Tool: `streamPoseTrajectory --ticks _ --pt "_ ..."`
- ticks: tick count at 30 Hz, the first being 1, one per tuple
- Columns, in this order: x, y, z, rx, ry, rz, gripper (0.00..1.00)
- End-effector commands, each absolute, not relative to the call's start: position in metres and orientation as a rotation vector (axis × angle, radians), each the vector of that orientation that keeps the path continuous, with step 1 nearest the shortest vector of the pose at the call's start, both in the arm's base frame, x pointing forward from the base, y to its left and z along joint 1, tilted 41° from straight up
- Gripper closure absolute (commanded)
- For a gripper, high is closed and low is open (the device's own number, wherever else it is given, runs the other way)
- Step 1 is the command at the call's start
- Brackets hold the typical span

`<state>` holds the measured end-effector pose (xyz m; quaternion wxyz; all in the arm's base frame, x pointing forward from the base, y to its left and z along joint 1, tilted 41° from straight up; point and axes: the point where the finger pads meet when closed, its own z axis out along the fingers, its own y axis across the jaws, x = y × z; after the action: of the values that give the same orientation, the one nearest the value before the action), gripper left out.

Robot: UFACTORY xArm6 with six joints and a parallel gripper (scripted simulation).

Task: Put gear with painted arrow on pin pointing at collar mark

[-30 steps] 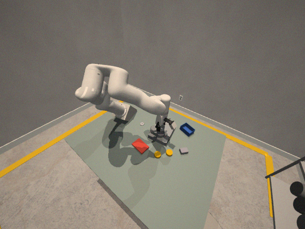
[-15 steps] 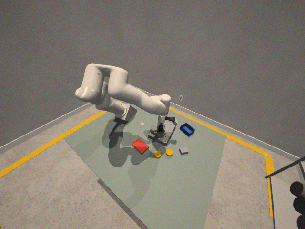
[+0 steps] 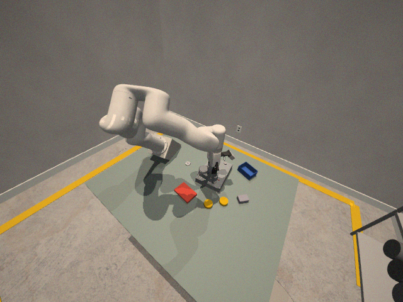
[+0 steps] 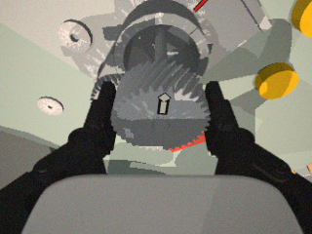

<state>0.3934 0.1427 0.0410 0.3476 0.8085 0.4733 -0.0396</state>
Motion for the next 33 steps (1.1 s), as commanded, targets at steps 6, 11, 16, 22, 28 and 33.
streamPoseTrajectory --ticks 6,11,16,22,28,33 --pt "0.3943 0.1442 0.042 1.961 1.46 -0.206 1.0" --pt "0.3943 0.1442 0.042 1.885 1.566 -0.253 1.0" --pt "0.3943 0.1442 0.042 1.819 1.65 -0.292 1.0" --pt "0.3943 0.1442 0.042 1.774 1.704 -0.316 1.0" --pt "0.3943 0.1442 0.042 1.723 1.762 -0.343 1.0" --pt "0.3943 0.1442 0.042 1.695 1.793 -0.358 1.0"
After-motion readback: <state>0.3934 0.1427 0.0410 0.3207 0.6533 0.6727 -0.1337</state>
